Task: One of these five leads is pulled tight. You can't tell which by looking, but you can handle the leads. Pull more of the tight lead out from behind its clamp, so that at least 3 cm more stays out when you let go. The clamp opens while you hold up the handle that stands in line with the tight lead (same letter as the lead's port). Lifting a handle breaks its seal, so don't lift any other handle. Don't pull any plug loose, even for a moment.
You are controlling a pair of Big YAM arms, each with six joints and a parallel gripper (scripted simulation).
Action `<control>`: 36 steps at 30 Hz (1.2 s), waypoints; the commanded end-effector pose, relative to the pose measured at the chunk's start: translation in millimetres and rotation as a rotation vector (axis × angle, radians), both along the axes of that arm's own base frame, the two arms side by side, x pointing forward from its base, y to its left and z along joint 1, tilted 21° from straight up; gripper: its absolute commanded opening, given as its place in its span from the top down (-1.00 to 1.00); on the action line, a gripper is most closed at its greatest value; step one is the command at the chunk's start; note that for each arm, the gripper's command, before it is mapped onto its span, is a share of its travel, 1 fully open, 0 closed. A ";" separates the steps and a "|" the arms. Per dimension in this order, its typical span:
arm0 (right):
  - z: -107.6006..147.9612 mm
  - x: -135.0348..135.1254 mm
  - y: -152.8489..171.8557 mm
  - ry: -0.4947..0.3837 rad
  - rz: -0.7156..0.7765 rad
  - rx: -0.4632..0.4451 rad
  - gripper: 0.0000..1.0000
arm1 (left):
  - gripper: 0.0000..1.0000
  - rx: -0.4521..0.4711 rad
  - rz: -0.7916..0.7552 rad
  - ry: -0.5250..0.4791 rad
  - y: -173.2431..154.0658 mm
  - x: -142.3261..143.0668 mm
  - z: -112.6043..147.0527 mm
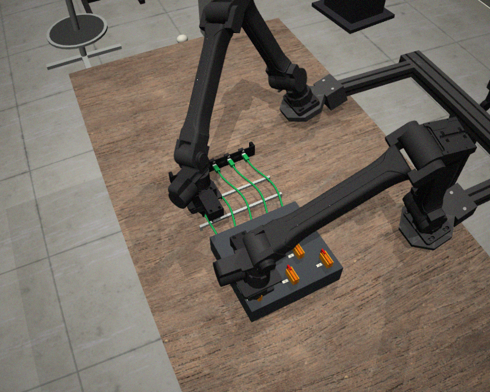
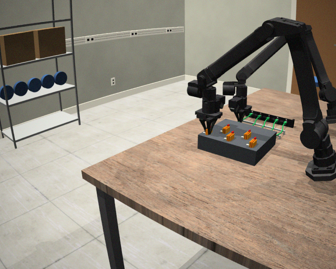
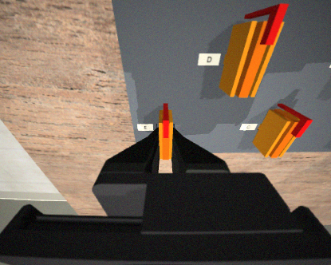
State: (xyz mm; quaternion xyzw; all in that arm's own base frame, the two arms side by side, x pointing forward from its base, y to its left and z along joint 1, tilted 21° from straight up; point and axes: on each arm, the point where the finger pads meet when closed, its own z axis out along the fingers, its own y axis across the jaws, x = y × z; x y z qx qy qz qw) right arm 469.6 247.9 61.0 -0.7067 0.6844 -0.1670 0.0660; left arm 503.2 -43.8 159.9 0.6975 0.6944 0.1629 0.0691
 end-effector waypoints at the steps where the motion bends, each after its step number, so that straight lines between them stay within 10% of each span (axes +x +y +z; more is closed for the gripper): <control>1: 8.5 2.6 4.1 -0.019 0.006 0.014 1.00 | 0.90 -0.040 -0.043 -0.237 -18.4 20.9 109.3; 14: 8.5 2.6 4.1 -0.019 0.006 0.014 1.00 | 0.90 -0.007 -0.006 -0.041 -16.7 -13.5 88.1; 36: 44.2 5.0 20.8 -0.068 0.019 0.052 1.00 | 0.90 -0.004 -0.005 -0.025 -10.2 -17.0 77.8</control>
